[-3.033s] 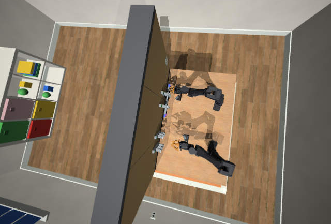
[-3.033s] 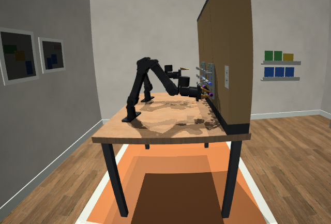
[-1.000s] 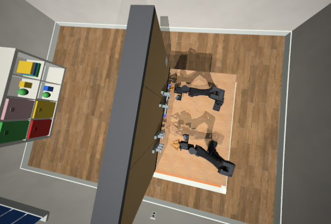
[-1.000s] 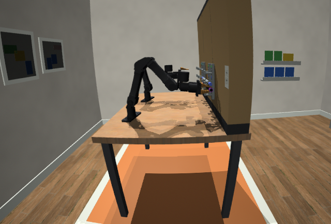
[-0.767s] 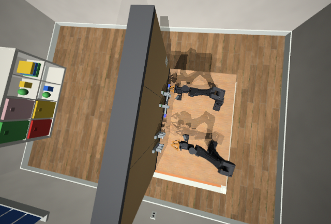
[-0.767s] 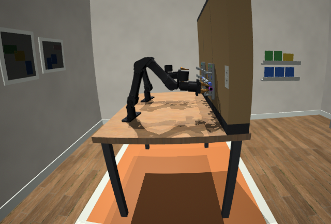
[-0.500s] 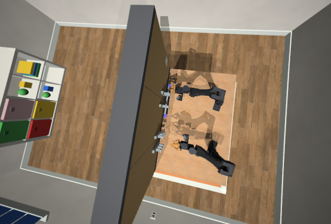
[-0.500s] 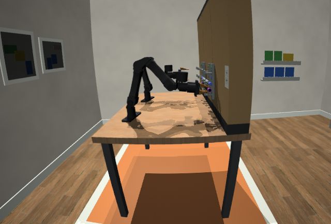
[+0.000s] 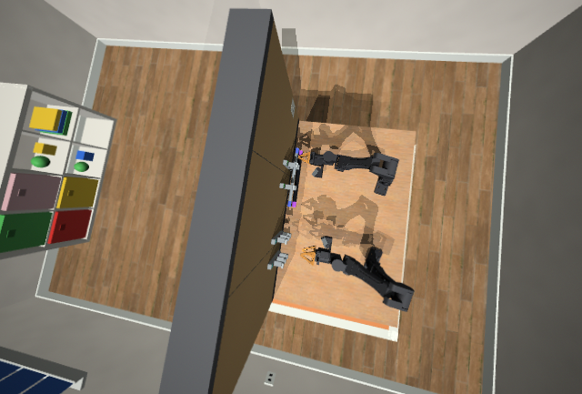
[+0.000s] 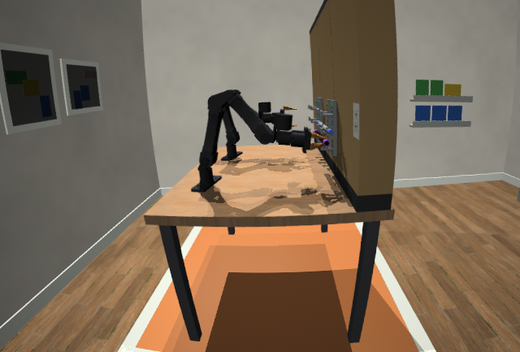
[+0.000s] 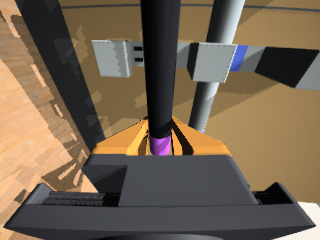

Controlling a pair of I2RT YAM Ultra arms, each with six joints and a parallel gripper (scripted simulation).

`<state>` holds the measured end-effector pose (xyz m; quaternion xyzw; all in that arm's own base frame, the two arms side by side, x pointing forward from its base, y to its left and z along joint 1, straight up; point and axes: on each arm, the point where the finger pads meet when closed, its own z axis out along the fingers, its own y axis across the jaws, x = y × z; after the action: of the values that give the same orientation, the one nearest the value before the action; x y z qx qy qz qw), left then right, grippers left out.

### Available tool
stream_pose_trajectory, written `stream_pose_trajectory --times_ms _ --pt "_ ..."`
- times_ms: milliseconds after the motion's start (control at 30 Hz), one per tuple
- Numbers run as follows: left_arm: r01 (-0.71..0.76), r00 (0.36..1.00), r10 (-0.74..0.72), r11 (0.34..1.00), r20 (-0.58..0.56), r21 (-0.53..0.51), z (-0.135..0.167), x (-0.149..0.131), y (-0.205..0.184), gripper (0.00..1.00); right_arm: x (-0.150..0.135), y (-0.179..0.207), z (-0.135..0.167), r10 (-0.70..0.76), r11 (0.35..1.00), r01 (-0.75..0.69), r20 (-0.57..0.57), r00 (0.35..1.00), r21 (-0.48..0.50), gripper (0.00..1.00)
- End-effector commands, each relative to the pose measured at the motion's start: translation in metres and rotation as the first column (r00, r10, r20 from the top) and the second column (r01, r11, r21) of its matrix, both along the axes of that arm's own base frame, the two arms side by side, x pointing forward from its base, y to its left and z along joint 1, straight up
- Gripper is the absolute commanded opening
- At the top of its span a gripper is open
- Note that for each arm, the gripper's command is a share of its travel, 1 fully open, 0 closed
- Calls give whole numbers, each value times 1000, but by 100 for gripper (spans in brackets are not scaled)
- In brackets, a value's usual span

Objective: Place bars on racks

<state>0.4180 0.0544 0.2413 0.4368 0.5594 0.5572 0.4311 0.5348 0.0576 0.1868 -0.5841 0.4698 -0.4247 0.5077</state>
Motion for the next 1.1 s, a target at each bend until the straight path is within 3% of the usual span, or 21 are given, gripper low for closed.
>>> stream_pose_trajectory --times_ms 0,1067 --pt "-14 1000 15 1000 8 -2 0 -1 5 100 -5 -5 45 -7 999 2 118 993 43 0" --pt "-14 1000 15 1000 8 -2 0 -1 5 100 -28 -12 40 -7 999 2 118 993 43 0"
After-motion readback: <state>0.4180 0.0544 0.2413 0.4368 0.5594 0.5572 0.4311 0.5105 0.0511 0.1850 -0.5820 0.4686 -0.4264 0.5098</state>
